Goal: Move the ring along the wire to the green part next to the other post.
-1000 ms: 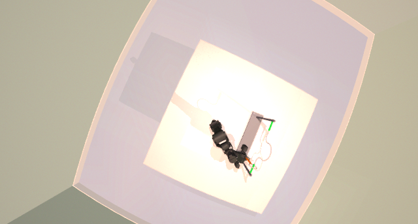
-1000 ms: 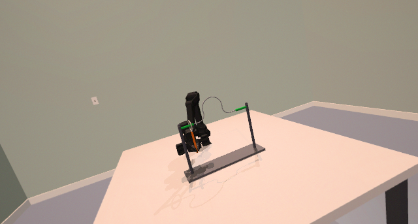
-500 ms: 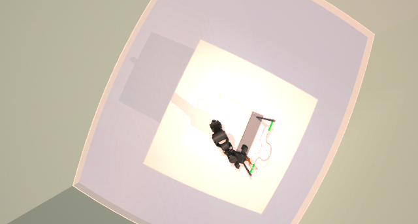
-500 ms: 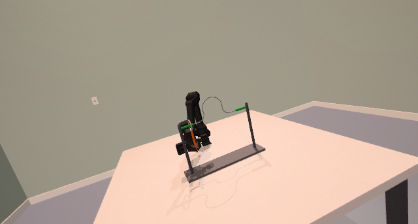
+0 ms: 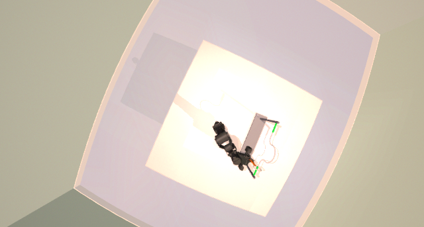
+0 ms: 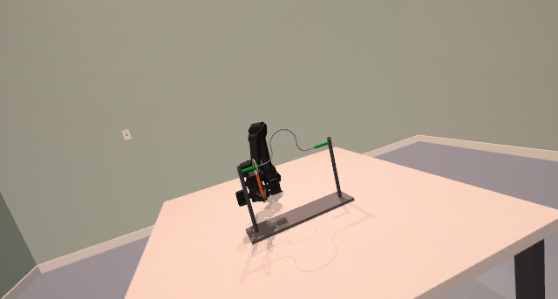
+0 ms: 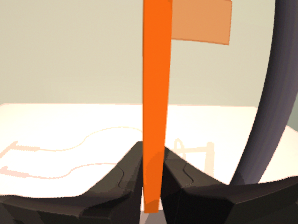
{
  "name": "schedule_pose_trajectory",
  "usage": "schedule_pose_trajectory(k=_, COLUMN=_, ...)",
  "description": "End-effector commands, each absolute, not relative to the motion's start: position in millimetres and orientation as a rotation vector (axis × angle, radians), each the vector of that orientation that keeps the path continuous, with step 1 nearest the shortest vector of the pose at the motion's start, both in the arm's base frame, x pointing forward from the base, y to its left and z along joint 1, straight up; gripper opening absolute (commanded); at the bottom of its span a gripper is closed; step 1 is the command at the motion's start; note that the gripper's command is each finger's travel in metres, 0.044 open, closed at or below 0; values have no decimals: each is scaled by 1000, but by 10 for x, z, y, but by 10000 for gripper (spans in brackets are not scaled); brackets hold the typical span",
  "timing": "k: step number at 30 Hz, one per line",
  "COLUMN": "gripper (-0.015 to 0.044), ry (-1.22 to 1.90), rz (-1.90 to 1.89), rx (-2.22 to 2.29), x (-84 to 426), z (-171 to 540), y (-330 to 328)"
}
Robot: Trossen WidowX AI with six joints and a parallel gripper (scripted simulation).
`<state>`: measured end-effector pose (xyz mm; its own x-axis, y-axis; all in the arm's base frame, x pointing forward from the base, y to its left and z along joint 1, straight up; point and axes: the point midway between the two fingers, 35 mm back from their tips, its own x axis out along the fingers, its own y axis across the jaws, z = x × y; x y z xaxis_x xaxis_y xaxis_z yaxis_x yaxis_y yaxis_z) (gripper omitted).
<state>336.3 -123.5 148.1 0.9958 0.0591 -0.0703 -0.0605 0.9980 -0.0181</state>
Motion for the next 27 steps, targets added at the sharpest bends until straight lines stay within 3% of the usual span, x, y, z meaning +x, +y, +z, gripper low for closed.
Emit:
schedule_pose_trajectory(k=1, gripper=-150, ry=71, rz=58, rx=-14, x=3352, z=1473, y=-1184)
schedule_pose_trajectory(k=27, gripper=-150, ry=69, rz=63, rx=30, x=3337, z=1471, y=-872)
